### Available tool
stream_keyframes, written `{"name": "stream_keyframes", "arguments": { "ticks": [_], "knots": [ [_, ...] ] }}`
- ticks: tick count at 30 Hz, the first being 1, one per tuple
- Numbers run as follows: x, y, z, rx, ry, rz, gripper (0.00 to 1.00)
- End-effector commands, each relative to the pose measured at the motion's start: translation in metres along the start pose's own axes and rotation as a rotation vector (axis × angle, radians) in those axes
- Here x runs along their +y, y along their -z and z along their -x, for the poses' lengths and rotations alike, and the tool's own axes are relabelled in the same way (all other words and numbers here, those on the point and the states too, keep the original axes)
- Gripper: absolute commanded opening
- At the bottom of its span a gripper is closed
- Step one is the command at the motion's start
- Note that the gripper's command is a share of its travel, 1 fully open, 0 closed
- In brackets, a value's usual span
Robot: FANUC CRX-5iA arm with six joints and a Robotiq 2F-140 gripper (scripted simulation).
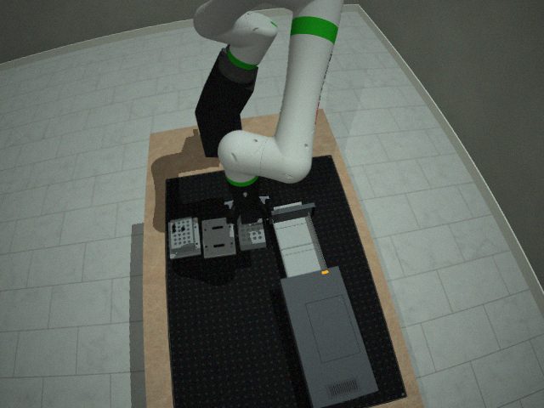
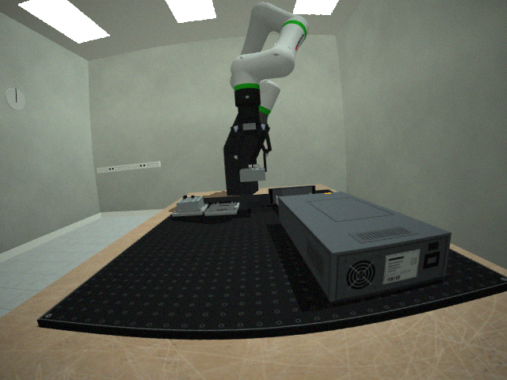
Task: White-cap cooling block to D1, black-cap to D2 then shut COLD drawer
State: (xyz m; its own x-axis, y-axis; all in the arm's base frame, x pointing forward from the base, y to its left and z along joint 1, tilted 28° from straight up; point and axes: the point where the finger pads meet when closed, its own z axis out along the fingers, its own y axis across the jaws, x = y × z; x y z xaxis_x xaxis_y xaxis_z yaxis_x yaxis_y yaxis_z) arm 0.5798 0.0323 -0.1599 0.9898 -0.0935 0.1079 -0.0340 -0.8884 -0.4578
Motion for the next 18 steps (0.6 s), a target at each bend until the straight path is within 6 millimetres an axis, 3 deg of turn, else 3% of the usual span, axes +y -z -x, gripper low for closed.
{"name": "stream_keyframes", "arguments": {
  "ticks": [1,18],
  "knots": [
    [0.008,0.001,0.003,0.002,0.0,0.001,0.1],
    [0.044,0.001,0.022,0.002,0.0,0.001,0.1]
  ]
}}
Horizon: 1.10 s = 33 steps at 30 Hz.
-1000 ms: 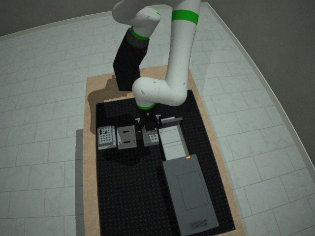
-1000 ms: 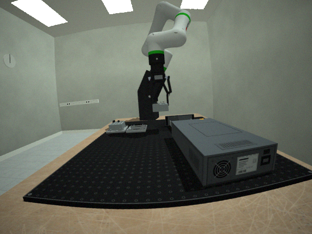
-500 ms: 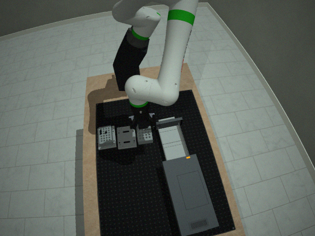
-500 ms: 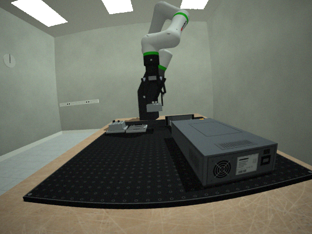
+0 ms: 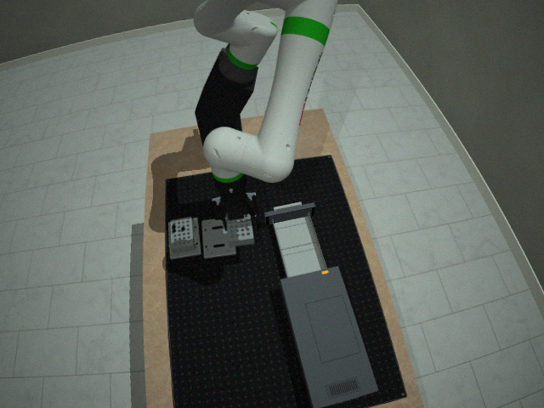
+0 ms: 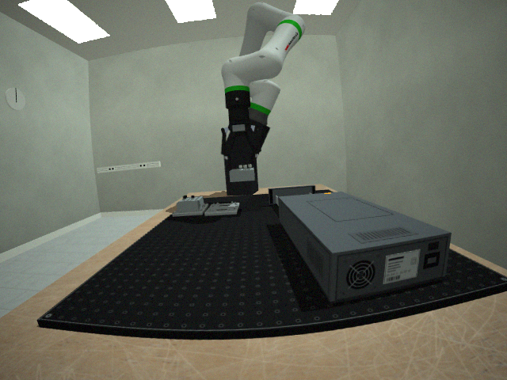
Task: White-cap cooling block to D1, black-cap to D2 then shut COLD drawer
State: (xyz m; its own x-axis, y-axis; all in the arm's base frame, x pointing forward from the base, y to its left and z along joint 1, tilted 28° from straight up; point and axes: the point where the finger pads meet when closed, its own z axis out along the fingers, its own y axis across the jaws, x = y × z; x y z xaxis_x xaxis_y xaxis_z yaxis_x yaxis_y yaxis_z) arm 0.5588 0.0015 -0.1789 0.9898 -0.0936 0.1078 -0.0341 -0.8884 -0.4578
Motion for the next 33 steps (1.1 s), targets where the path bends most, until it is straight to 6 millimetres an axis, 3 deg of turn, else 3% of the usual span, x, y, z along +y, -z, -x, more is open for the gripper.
{"name": "stream_keyframes", "arguments": {
  "ticks": [1,33],
  "knots": [
    [0.009,0.001,0.004,0.002,0.0,0.001,0.1],
    [0.075,0.001,0.039,0.002,0.0,0.001,0.1]
  ]
}}
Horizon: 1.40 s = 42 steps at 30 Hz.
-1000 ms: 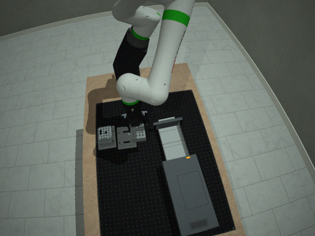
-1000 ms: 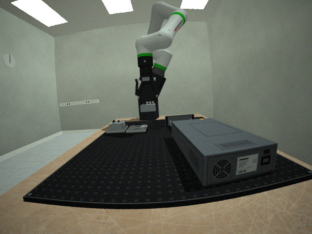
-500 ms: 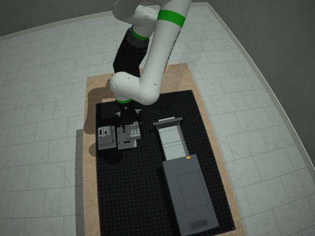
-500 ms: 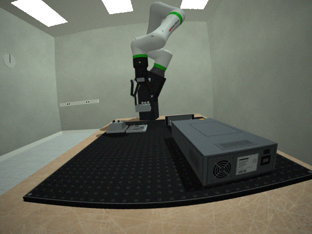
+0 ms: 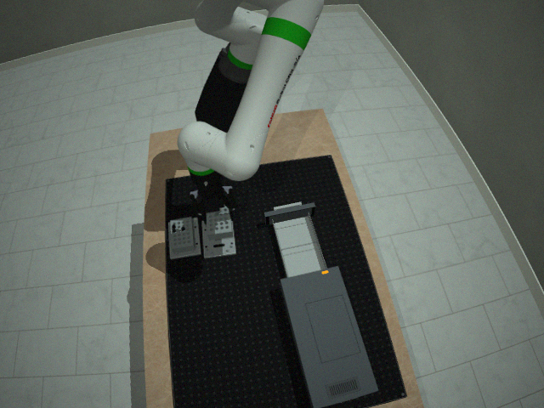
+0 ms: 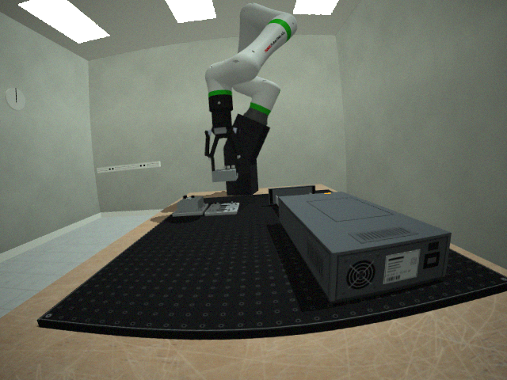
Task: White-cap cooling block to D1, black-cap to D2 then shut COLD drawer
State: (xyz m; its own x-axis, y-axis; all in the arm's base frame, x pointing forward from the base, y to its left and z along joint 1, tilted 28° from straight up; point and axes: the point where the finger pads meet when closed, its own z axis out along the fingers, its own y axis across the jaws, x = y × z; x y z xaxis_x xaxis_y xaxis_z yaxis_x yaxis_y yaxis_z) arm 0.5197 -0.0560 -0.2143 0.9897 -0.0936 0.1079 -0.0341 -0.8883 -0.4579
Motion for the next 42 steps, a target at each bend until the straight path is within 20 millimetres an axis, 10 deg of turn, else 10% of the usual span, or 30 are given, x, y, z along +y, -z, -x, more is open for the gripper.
{"name": "stream_keyframes", "arguments": {
  "ticks": [1,42],
  "knots": [
    [0.009,0.001,0.003,0.002,0.001,0.001,0.1],
    [0.023,0.001,0.011,0.002,0.0,0.001,0.1]
  ]
}}
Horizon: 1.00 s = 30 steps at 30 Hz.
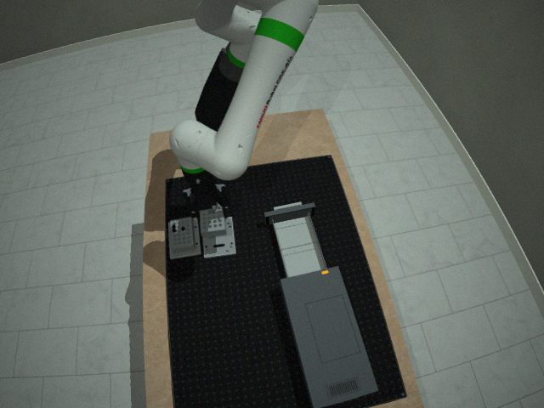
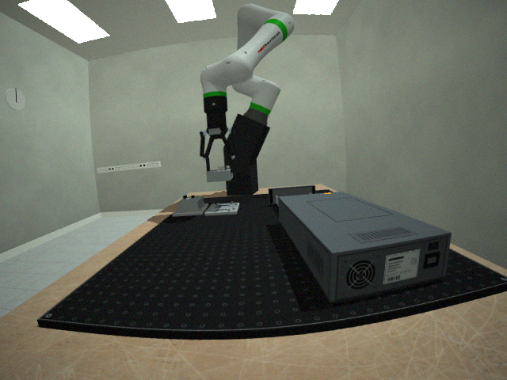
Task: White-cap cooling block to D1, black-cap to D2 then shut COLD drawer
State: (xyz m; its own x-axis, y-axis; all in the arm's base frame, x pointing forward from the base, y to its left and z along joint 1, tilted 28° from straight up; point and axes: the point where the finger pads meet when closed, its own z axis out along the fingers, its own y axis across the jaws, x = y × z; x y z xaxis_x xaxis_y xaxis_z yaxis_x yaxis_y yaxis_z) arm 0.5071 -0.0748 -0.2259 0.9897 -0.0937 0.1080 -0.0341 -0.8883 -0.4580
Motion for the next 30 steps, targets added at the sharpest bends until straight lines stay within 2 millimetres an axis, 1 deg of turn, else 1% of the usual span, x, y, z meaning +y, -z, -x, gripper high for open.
{"name": "stream_keyframes", "arguments": {
  "ticks": [1,3,5,7,14,20,30],
  "knots": [
    [0.0,0.001,-0.001,0.002,0.0,0.001,0.1],
    [0.0,0.001,-0.001,0.002,0.0,0.001,0.1],
    [0.001,-0.008,-0.001,0.002,0.001,0.001,0.1],
    [0.001,-0.008,-0.001,0.002,0.001,0.001,0.1],
    [0.001,-0.037,-0.001,0.002,0.001,0.001,0.1],
    [0.001,-0.055,-0.001,0.002,0.001,0.001,0.1],
    [0.001,-0.069,-0.001,0.002,0.001,0.001,0.1]
  ]
}}
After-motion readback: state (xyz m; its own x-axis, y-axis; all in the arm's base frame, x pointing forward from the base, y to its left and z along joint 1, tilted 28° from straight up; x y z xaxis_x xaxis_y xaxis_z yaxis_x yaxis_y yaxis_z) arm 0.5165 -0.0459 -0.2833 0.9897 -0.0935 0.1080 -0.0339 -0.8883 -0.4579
